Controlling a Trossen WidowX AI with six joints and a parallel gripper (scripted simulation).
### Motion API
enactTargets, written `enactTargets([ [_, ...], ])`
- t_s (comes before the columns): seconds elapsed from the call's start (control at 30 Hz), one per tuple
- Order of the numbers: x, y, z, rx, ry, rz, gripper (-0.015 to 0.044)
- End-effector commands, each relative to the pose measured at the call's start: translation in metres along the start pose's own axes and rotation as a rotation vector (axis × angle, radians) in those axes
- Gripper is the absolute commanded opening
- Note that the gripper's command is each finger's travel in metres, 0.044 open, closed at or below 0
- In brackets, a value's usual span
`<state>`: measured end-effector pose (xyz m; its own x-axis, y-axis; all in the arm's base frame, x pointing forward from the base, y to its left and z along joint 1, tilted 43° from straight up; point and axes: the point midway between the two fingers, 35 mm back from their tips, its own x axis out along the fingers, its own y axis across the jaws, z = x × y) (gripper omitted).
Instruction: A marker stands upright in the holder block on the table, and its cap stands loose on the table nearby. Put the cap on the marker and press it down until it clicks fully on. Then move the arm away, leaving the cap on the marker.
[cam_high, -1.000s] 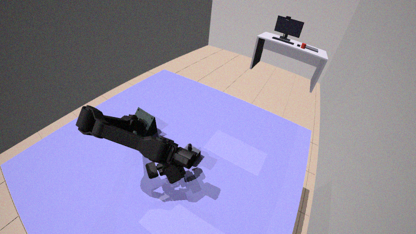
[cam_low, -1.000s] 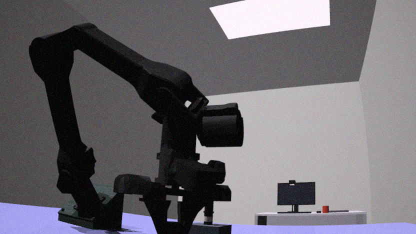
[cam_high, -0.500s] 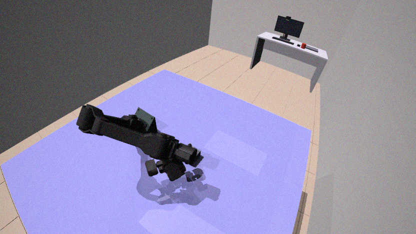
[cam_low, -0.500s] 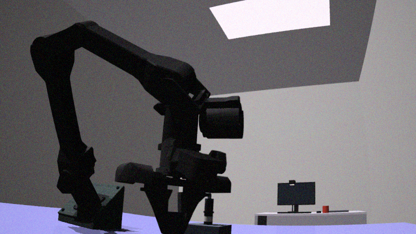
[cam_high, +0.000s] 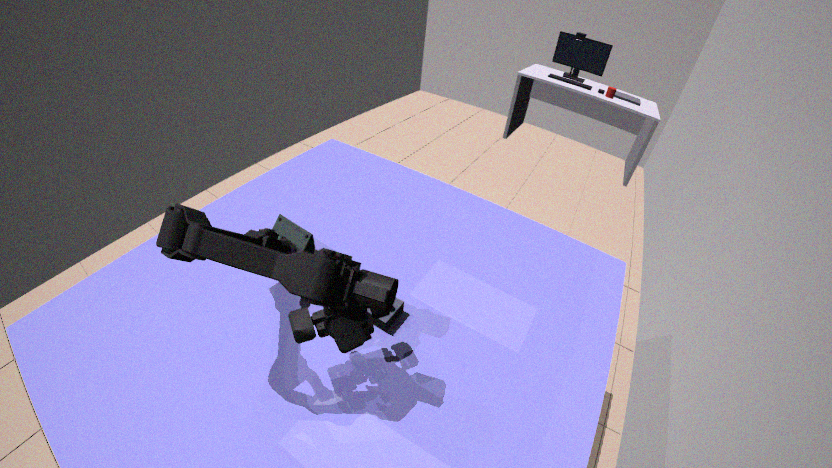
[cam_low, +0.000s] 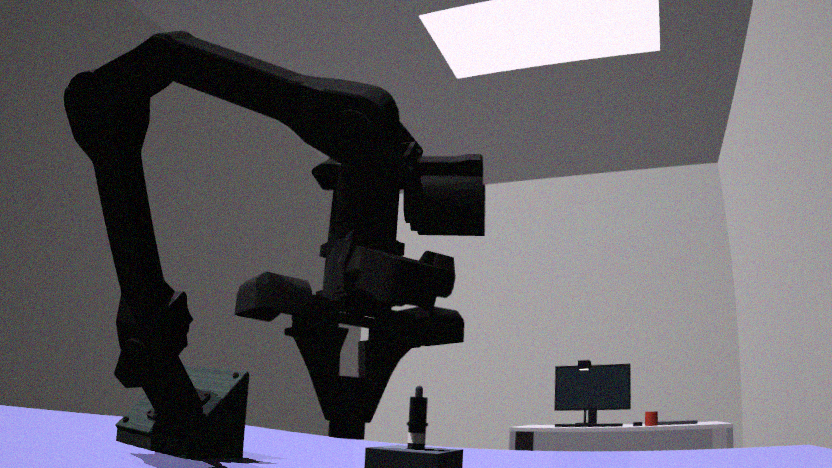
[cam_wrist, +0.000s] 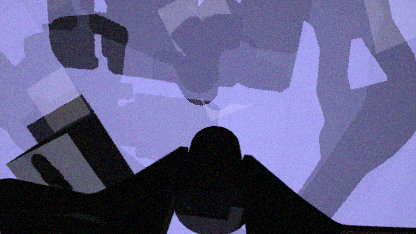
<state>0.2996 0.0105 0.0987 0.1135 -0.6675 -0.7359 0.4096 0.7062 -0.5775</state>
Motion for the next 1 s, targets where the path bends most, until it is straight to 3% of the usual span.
enactTargets([
  [0.0,-0.007,0.0,0.001,0.01,0.001,0.005,0.0],
  [0.97,-0.059,0.096,-0.046,0.006,0.009,0.019,0.0],
])
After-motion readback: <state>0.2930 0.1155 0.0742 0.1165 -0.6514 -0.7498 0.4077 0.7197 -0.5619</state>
